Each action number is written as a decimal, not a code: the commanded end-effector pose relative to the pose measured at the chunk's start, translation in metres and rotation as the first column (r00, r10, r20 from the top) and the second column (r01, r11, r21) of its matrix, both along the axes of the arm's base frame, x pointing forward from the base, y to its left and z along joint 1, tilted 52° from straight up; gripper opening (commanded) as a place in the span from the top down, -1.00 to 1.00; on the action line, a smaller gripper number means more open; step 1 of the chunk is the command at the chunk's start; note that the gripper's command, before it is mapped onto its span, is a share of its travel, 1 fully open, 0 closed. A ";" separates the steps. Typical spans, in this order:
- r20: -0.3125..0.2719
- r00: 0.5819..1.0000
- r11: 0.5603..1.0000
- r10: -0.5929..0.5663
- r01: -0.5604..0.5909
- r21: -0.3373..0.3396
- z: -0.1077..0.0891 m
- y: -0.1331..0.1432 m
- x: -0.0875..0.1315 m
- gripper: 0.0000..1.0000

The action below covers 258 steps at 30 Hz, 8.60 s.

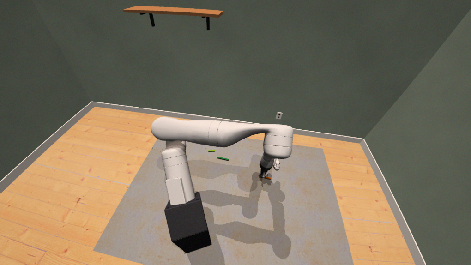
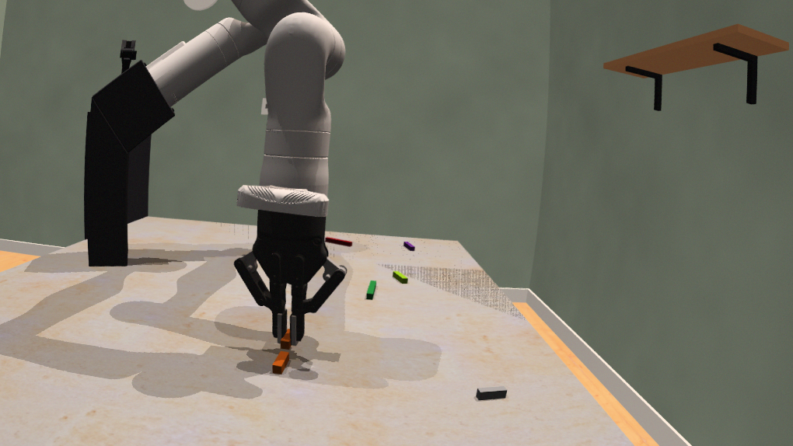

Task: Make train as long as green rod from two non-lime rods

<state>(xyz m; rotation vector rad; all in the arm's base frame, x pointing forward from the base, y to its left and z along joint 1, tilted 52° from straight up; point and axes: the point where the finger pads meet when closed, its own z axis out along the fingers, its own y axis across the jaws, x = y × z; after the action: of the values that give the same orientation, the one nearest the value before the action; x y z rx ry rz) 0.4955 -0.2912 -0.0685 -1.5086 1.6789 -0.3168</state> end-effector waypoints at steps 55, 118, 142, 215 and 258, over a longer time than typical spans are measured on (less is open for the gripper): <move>0.001 1.000 1.000 -0.001 0.001 -0.002 0.001 -0.001 0.000 0.91; 0.001 1.000 1.000 -0.001 0.001 -0.002 -0.006 0.003 0.008 0.91; 0.001 1.000 1.000 -0.001 0.001 -0.002 -0.006 0.003 0.008 0.52; 0.001 1.000 1.000 -0.001 0.001 -0.002 0.067 -0.037 -0.076 -1.00; 0.001 1.000 1.000 -0.001 0.001 -0.002 0.104 -0.057 -0.119 -1.00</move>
<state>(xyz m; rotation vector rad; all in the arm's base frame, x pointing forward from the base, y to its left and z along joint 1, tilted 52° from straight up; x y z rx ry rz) 0.3768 -0.3471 0.0355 -1.5094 1.6780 -0.3173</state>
